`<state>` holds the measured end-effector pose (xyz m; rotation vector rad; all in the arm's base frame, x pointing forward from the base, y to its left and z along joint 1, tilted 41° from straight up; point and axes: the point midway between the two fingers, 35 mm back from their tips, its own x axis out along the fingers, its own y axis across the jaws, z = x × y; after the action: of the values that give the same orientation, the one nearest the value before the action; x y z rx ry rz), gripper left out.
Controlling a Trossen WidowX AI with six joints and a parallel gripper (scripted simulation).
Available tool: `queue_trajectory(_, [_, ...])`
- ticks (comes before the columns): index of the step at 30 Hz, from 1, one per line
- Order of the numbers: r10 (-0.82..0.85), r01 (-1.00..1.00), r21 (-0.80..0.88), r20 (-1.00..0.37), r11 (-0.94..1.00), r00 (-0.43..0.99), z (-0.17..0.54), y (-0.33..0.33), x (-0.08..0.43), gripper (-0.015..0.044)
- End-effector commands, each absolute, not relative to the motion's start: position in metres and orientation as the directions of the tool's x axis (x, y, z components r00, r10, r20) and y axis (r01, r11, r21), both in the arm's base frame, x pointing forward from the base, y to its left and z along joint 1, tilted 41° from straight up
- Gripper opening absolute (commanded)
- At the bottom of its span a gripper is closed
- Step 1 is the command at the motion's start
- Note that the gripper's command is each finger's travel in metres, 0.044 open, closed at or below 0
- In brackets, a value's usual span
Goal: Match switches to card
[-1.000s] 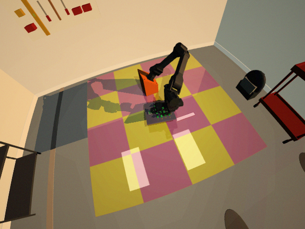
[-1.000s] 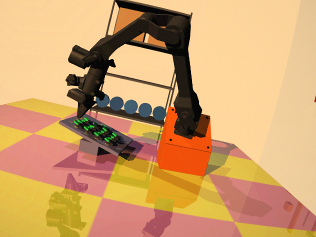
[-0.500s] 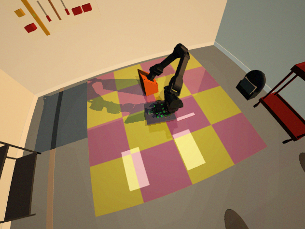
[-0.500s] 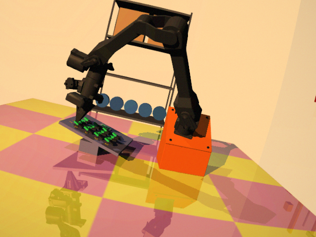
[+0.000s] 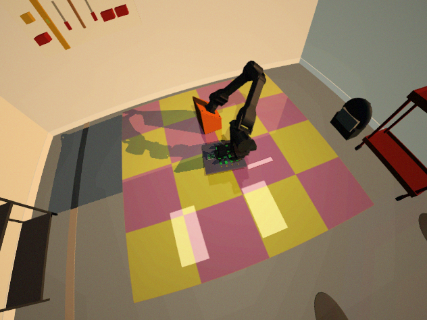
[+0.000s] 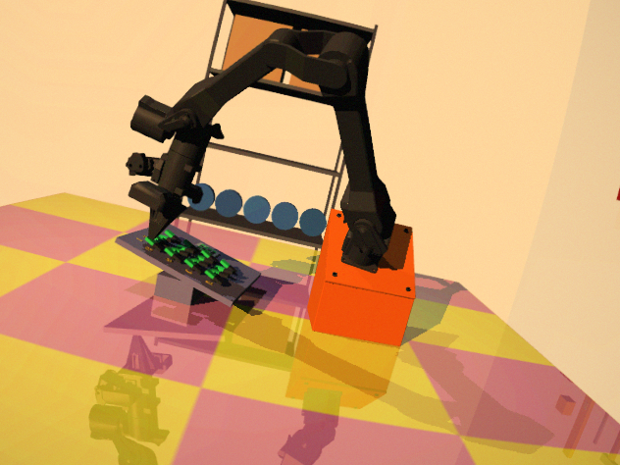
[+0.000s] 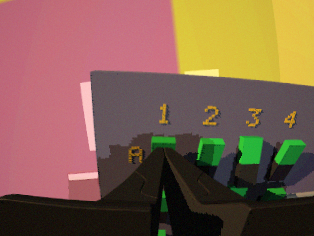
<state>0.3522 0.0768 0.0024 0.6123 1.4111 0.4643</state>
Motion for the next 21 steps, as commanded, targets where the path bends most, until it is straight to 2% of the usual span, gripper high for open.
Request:
queue_trajectory(1, [0.635,0.059,0.643,-0.764,0.763,0.117,0.0019,0.0769,0.3527,0.0000])
queue_trajectory(21, [0.635,0.059,0.643,-0.764,0.763,0.117,-0.0001,0.0787,0.3531,0.0000])
